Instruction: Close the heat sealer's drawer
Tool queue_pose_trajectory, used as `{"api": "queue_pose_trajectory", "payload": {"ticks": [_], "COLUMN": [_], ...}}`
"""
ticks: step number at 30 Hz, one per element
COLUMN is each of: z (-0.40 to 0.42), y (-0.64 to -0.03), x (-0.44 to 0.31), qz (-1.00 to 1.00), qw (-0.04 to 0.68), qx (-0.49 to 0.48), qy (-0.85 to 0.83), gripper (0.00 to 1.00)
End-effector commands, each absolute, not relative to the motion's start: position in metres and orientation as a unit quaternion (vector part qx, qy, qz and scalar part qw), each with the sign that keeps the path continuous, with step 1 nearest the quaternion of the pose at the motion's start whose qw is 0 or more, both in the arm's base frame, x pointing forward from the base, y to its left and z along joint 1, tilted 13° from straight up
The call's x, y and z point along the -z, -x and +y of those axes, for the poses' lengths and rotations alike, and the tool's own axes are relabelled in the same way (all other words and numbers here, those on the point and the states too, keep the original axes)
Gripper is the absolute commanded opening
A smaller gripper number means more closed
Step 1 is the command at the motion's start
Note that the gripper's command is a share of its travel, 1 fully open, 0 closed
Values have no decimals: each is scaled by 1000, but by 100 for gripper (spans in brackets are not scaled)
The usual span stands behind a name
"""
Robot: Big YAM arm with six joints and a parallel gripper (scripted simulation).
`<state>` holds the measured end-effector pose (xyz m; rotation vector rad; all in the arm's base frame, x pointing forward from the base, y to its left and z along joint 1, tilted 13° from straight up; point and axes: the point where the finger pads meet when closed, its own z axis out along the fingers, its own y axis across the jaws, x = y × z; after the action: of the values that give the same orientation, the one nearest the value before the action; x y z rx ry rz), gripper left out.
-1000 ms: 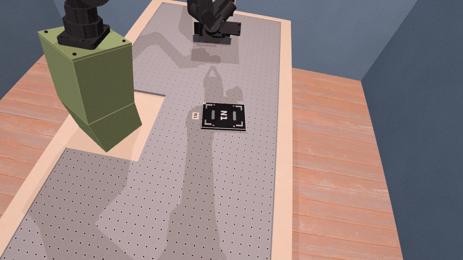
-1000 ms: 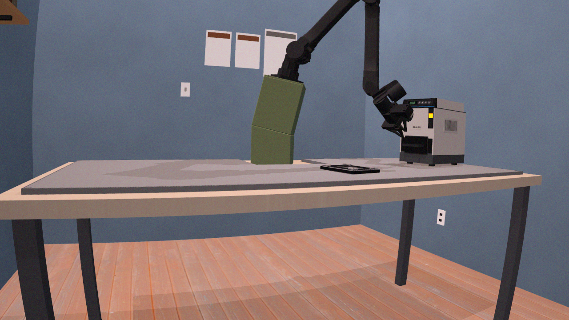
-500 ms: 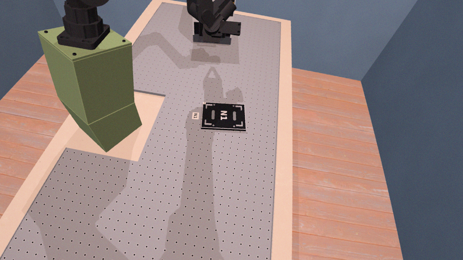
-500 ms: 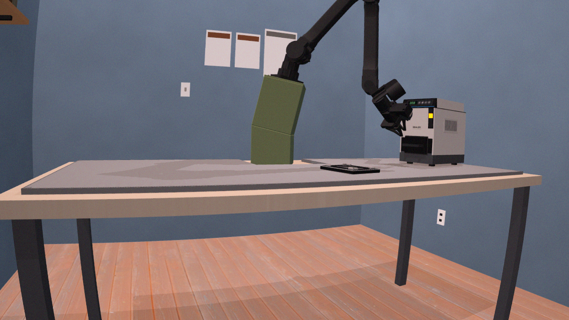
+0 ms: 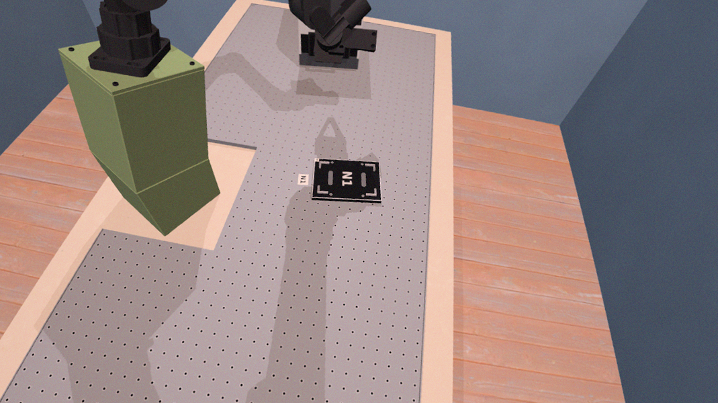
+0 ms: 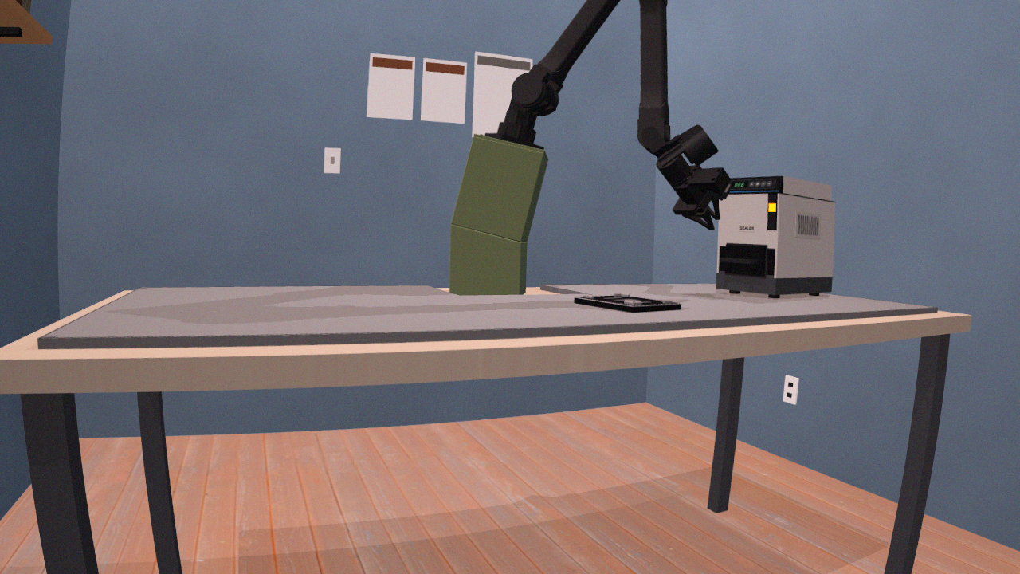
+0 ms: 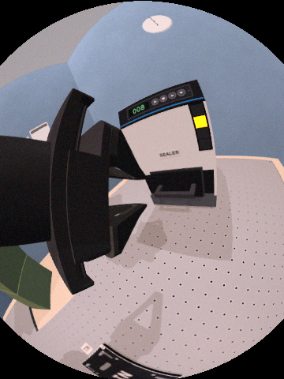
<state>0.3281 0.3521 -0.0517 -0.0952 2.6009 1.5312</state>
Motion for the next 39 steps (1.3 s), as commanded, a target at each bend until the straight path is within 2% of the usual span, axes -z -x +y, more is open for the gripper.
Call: {"api": "queue_pose_trajectory", "payload": {"ticks": [1,9,39], "z": [338,317,322], "y": [-329,-327,-321], "x": [44,33,45], "qz": [861,861,864], "qw": [68,68,54], "qx": [-503,-503,-499], "qy": [37,37,37], "gripper": [30,30,30]}}
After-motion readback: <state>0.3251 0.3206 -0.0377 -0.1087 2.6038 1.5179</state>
